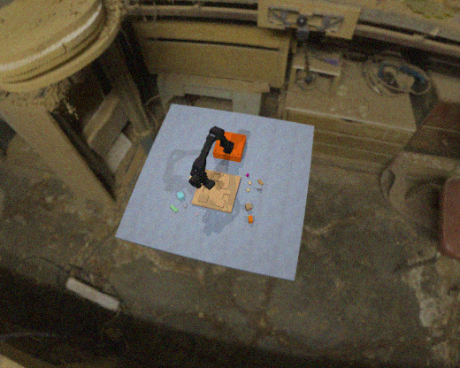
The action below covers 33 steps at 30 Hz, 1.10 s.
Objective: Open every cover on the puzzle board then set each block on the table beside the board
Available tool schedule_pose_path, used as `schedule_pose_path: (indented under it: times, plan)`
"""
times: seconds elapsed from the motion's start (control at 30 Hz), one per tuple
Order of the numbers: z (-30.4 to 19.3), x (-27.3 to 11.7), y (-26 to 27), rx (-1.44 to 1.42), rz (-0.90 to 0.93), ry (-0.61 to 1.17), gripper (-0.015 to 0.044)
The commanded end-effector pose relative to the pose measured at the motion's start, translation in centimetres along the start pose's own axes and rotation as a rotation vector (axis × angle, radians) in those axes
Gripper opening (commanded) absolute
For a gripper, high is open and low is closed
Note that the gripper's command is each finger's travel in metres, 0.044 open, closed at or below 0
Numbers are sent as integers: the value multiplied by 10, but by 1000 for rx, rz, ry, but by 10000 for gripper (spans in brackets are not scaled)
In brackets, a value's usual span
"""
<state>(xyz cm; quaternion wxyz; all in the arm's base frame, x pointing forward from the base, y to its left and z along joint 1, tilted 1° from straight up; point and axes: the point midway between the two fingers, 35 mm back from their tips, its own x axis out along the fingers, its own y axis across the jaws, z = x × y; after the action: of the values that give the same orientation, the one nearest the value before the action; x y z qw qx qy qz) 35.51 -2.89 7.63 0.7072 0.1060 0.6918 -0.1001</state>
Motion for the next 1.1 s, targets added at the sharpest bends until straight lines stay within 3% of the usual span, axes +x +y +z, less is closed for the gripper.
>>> schedule_pose_path:
  times: [0.0, 1.07]
  plan:
    - [-1, -2, -15, 5, 0, -1, 80]
    - [-30, -2, -137, 5, -9, 1, 80]
